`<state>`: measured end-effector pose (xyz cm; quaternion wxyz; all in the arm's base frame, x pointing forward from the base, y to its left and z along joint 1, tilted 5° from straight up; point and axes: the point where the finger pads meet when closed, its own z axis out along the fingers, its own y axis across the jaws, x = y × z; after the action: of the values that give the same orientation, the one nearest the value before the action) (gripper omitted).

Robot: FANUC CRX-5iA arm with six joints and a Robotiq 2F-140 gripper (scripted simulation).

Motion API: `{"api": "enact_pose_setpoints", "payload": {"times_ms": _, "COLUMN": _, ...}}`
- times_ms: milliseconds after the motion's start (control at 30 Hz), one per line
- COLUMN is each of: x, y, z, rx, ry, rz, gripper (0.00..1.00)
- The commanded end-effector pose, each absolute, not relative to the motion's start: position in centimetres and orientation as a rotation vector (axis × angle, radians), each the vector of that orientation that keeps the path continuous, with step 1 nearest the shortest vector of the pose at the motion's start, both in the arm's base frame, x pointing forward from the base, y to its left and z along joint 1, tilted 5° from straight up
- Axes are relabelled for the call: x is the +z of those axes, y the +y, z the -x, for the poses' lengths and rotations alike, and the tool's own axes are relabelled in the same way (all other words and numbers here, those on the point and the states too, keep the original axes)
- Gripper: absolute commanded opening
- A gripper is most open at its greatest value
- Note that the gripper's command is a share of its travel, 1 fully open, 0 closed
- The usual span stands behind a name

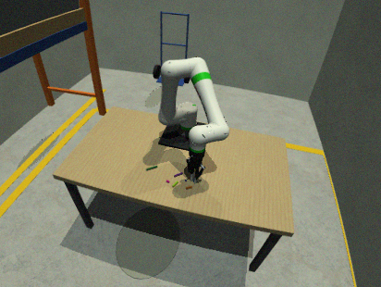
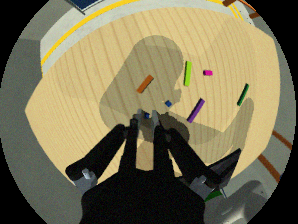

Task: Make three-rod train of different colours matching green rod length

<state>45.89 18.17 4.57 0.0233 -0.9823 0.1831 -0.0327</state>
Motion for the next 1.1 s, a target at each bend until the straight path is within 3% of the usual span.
{"api": "enact_pose_setpoints", "payload": {"times_ms": 0, "x": 4.59, "y": 18.18, "z": -45.91, "rx": -0.102, "ry": 0.567, "rz": 3.041, "gripper": 0.15}}
{"api": "enact_pose_setpoints", "payload": {"times_ms": 633, "x": 4.59, "y": 18.18, "z": -45.91, "rx": -0.102, "ry": 0.567, "rz": 3.041, "gripper": 0.15}}
{"api": "enact_pose_setpoints", "payload": {"times_ms": 667, "x": 4.59, "y": 18.18, "z": -45.91, "rx": -0.102, "ry": 0.567, "rz": 3.041, "gripper": 0.03}}
{"api": "enact_pose_setpoints", "payload": {"times_ms": 1067, "x": 4.59, "y": 18.18, "z": -45.91, "rx": -0.102, "ry": 0.567, "rz": 3.041, "gripper": 0.03}}
